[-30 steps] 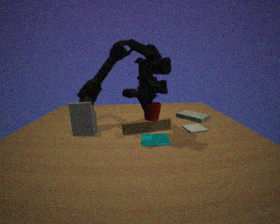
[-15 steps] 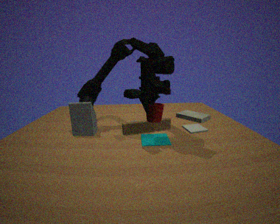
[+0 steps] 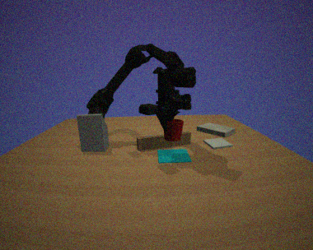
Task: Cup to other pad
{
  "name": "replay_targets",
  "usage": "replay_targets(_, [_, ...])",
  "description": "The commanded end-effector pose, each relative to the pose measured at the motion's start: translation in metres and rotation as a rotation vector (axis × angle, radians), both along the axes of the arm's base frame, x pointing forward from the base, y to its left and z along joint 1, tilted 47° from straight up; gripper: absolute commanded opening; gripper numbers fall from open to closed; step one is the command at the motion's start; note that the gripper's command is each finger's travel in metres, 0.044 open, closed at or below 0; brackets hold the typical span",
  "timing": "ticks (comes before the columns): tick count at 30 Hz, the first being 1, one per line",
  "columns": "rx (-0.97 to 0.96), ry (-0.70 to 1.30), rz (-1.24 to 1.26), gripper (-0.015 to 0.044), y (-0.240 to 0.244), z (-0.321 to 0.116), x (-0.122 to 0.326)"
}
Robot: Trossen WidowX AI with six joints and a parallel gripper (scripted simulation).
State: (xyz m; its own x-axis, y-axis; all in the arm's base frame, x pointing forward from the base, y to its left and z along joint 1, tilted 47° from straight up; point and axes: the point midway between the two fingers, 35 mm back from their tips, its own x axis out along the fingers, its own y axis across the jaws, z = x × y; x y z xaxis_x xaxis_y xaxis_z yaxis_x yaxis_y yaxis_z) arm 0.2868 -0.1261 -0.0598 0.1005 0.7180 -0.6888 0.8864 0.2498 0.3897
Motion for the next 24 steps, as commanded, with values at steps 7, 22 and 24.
replay_targets(7, [0.003,0.001,-0.006,0.0,0.012,-0.012,0.002])
replay_targets(22, [0.004,0.001,-0.006,0.0,0.03,-0.031,0.005])
replay_targets(24, [0.004,0.001,-0.006,0.0,0.033,-0.033,0.005])
